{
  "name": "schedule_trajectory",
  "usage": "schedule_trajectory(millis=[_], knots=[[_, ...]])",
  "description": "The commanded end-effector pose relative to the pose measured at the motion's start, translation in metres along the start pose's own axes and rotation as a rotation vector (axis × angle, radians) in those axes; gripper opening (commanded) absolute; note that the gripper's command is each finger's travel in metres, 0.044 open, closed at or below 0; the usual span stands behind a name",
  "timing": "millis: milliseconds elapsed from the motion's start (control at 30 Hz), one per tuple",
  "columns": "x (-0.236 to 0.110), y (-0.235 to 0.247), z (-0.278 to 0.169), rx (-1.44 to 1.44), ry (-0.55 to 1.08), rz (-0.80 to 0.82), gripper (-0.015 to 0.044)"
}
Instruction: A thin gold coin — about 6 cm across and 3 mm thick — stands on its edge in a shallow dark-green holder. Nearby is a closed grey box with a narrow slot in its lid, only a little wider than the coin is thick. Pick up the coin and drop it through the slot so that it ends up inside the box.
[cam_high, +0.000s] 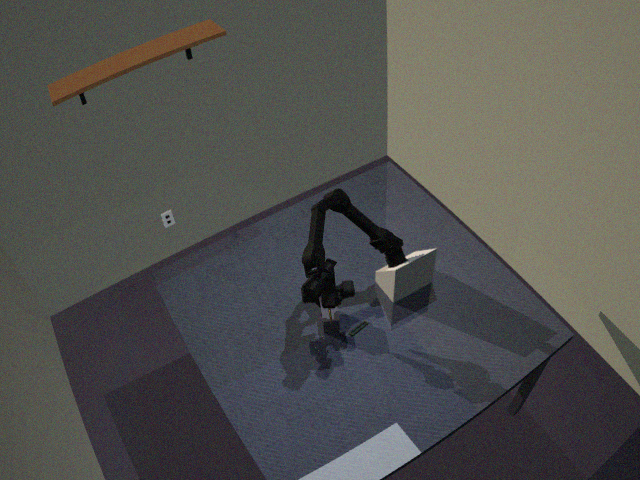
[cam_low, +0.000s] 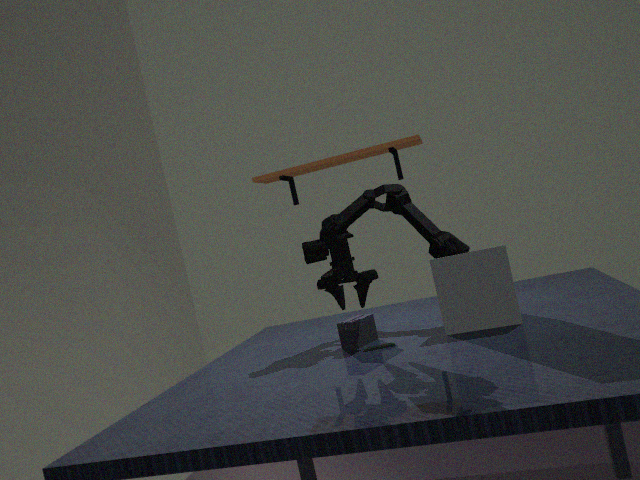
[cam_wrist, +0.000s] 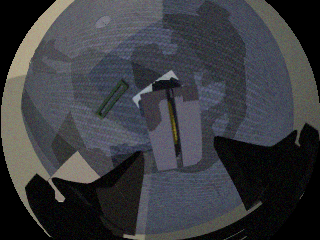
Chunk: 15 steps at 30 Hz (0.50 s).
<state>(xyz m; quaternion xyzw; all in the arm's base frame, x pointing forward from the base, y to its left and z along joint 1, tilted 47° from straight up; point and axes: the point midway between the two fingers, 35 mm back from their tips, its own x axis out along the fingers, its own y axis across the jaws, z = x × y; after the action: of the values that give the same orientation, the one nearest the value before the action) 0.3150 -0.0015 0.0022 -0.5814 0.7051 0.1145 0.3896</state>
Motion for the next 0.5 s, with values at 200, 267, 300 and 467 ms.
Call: schedule_trajectory(millis=[200,267,300,467], knots=[[-0.043,0.002,-0.002,0.0,0.003,0.001,0.044],[-0.043,0.002,-0.002,0.0,0.003,0.001,0.044],[-0.043,0.002,-0.002,0.0,0.003,0.001,0.044],[-0.043,0.002,-0.002,0.0,0.003,0.001,0.044]])
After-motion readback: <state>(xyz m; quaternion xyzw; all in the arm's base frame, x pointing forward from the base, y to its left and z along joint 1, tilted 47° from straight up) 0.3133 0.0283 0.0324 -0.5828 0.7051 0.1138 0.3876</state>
